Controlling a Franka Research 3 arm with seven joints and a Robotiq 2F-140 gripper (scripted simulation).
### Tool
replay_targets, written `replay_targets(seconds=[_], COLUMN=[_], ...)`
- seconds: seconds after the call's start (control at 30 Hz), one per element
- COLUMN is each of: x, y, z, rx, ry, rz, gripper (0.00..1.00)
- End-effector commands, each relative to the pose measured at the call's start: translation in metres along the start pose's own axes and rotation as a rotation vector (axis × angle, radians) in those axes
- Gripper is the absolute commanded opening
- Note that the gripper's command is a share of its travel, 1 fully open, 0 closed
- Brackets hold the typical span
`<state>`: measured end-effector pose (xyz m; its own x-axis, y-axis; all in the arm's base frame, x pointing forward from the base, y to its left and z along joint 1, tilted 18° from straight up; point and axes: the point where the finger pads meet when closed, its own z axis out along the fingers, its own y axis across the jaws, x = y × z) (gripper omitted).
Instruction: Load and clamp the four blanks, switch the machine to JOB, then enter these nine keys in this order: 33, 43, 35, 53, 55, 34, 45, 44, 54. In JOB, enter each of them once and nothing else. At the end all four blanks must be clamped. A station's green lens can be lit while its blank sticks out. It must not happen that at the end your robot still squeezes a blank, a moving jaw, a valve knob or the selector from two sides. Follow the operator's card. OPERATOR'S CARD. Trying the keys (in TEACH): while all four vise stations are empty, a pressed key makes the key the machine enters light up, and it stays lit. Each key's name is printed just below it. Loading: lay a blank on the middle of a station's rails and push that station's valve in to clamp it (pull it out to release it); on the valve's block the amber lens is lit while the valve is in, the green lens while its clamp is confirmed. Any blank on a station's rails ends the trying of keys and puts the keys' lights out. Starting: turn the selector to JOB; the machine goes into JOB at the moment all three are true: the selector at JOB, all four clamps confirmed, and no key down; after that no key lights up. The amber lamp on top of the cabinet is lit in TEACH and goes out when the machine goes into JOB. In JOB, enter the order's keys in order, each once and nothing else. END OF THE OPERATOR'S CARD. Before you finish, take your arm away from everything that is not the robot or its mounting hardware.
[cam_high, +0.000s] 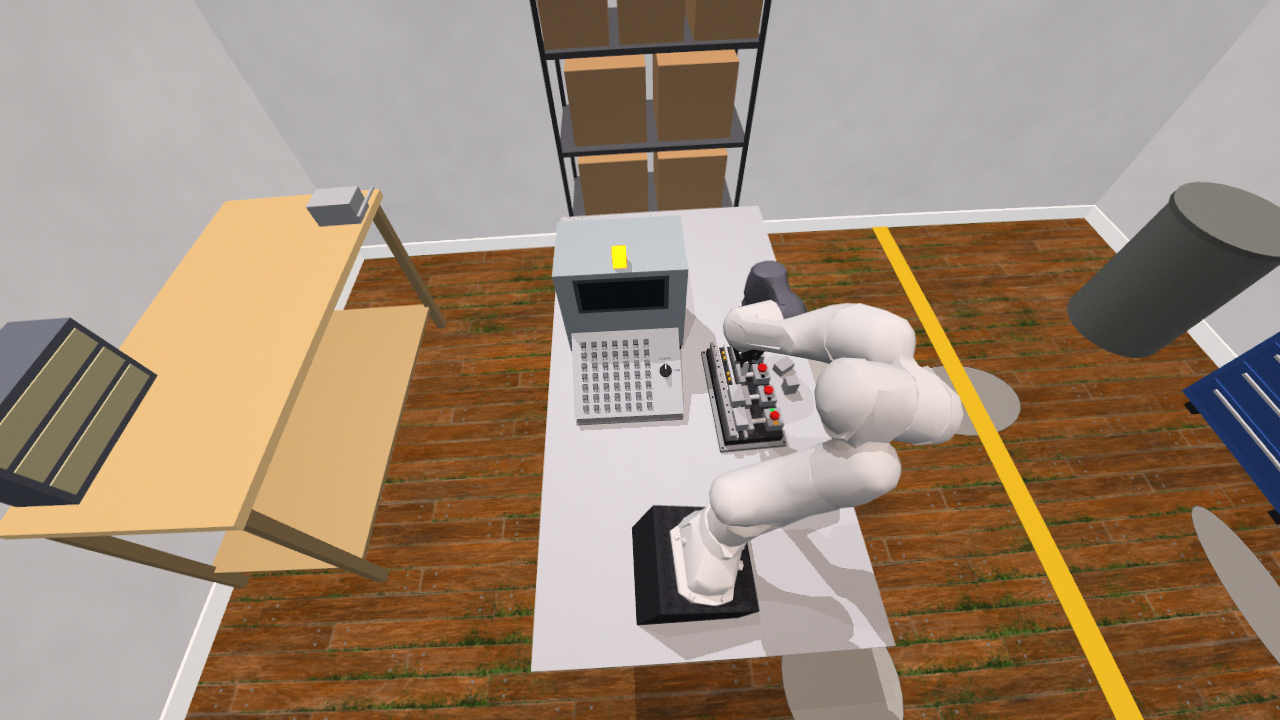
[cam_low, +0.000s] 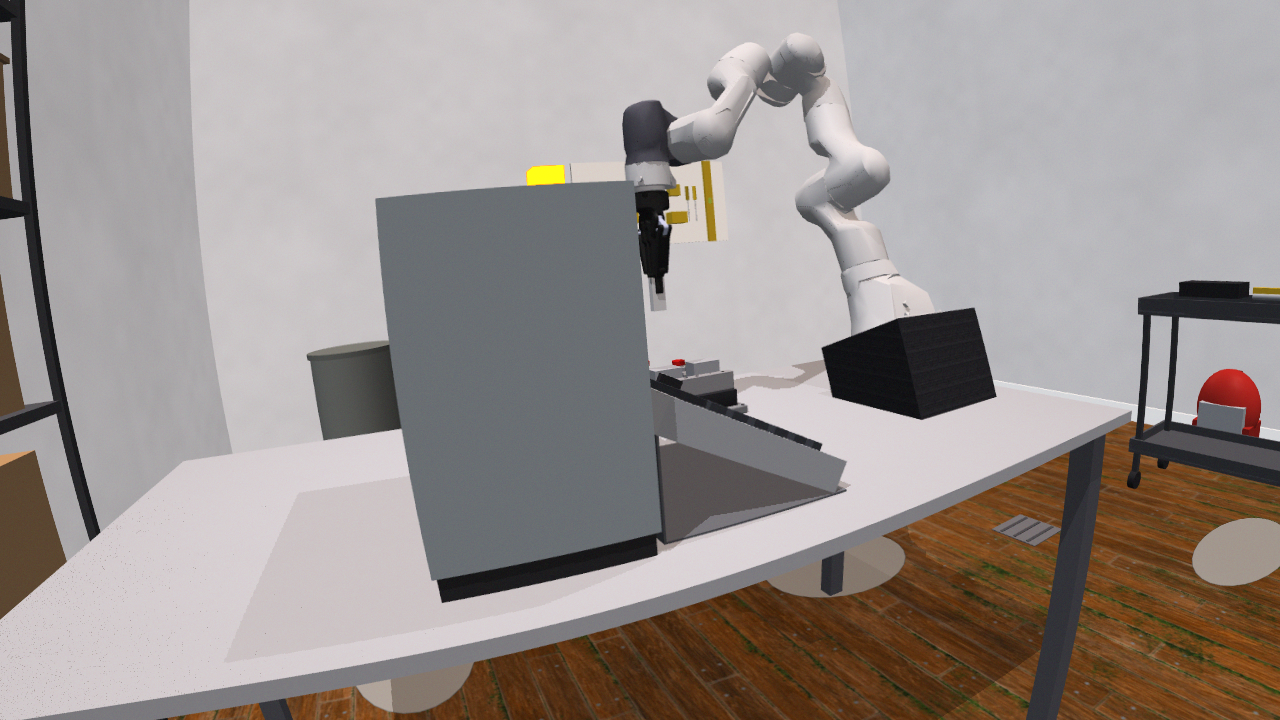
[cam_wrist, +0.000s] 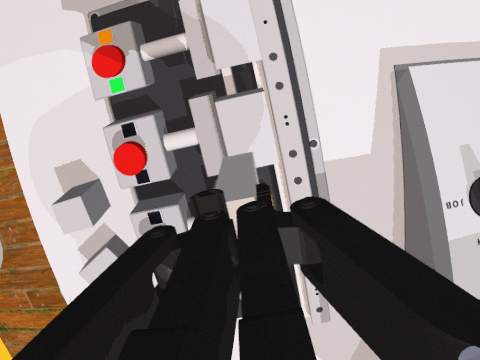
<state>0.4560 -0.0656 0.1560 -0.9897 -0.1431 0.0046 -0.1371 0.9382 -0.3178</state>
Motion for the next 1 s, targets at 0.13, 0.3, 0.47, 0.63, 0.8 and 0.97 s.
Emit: replay_targets(seconds=[0.13,0.3,0.47,0.63,0.8,0.97], x=[0.000,0.000,0.000,-0.003,0.000,0.001], y=[0.001,0.001,0.001,-0.038,-0.091,-0.099], z=[-0.002,-0.002,-0.002,-0.002,-0.001,-0.001], rx=[-0.001,-0.001,-0.001,-0.003,-0.001,-0.001], ry=[0.000,0.000,0.000,0.000,0.000,0.000], rz=[-0.004,-0.004,-0.004,-0.006,-0.009,-0.009], gripper=[0.00,0.00,0.00,0.00,0.00,0.00])
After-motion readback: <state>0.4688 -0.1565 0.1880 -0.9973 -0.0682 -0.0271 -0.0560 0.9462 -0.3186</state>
